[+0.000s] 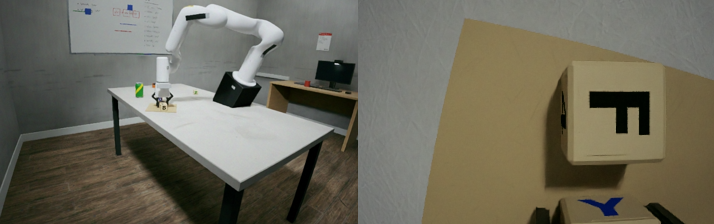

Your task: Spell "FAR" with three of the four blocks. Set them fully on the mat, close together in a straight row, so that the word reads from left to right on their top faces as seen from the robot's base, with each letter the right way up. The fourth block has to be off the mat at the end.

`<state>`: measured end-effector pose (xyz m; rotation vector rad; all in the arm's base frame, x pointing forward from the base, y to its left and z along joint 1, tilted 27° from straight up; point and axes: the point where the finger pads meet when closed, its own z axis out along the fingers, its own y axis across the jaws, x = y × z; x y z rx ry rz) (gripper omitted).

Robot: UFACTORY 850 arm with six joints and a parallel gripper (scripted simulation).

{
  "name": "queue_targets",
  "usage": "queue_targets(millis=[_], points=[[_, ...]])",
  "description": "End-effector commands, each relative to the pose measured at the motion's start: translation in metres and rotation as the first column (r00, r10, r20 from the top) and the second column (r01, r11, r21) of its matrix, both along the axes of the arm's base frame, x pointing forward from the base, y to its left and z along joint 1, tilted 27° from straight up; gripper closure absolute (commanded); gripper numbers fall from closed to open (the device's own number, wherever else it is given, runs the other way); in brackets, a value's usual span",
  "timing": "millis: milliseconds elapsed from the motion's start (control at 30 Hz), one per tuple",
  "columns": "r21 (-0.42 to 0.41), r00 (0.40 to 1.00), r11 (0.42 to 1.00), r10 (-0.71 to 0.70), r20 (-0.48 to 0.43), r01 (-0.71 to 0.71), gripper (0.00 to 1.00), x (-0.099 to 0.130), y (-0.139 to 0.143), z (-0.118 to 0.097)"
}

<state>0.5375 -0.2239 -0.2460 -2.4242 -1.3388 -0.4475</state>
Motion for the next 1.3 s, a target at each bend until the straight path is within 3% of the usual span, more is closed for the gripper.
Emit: queue_targets(millis=[0, 167, 533, 900, 933, 1267], points=[[-0.001, 1.0, 1.0, -0.001, 0.002, 0.001, 0.38, 0.001, -0.003, 0.004], [-0.001, 1.0, 1.0, -0.001, 0.002, 0.001, 0.38, -0.001, -0.008, 0.016], [-0.001, 1.0, 1.0, -0.001, 0.002, 0.001, 0.38, -0.007, -0.033, 0.067], [-0.001, 1.0, 1.0, -0.001, 0.002, 0.001, 0.38, -0.009, -0.039, 0.08], [-0.001, 1.0, 1.0, -0.001, 0.002, 0.001, 0.0, -0.009, -0.039, 0.08], [-0.001, 1.0, 1.0, -0.001, 0.002, 0.001, 0.0, -0.009, -0.039, 0.08]])
